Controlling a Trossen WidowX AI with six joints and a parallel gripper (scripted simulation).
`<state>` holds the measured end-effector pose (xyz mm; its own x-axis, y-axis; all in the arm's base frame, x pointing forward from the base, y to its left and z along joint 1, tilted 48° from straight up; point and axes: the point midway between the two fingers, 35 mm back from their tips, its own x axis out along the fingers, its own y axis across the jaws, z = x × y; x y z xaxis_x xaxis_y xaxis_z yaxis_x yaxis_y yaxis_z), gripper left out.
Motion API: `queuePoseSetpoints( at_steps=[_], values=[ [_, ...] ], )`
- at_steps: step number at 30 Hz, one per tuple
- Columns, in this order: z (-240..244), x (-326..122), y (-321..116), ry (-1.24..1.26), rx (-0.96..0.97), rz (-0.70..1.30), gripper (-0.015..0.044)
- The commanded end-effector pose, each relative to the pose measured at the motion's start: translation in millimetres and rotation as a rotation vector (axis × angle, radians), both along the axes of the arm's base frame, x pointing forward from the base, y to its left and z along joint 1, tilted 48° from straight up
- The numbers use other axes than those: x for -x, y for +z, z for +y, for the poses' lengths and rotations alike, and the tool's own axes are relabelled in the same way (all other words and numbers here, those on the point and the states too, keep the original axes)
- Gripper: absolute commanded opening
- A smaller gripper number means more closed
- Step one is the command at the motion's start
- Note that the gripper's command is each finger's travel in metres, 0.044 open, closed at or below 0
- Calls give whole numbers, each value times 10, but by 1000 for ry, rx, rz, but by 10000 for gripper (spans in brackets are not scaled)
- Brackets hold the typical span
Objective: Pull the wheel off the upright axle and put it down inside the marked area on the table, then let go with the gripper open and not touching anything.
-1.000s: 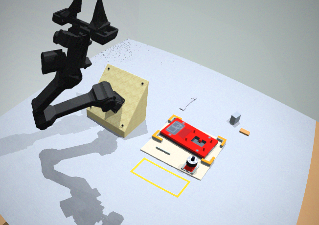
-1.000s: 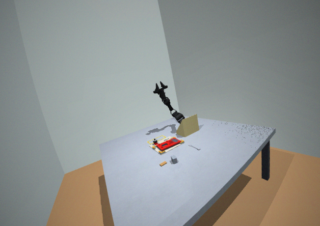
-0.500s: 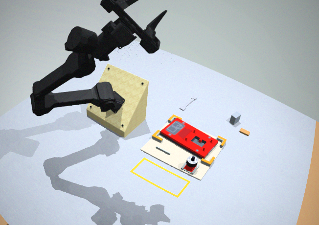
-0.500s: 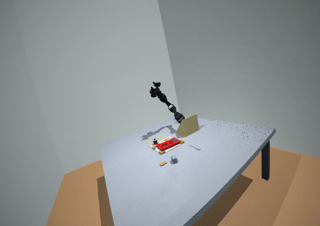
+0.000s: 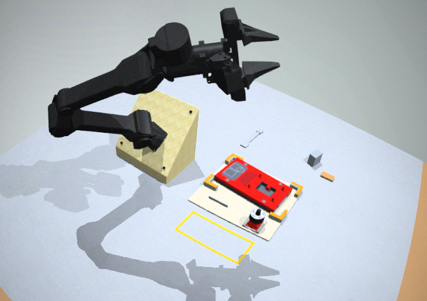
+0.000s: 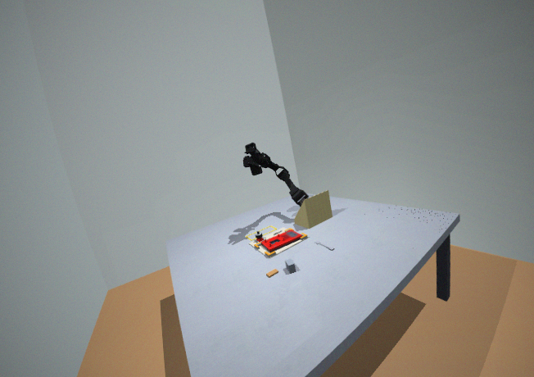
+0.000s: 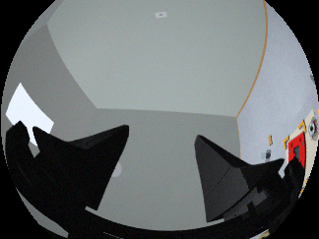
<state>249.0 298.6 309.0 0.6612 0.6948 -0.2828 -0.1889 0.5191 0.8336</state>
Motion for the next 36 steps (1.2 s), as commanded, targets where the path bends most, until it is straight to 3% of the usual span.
queuePoseSetpoints(
  at_steps=[1, 18, 36],
  values=[
    [-64, -232, -266, -118, 57, 119, 300],
    [-766, -910, -1500, -720, 340, 541, 300],
    [-1927, -1080, -2347, -1388, 760, 705, 300]
  ],
)
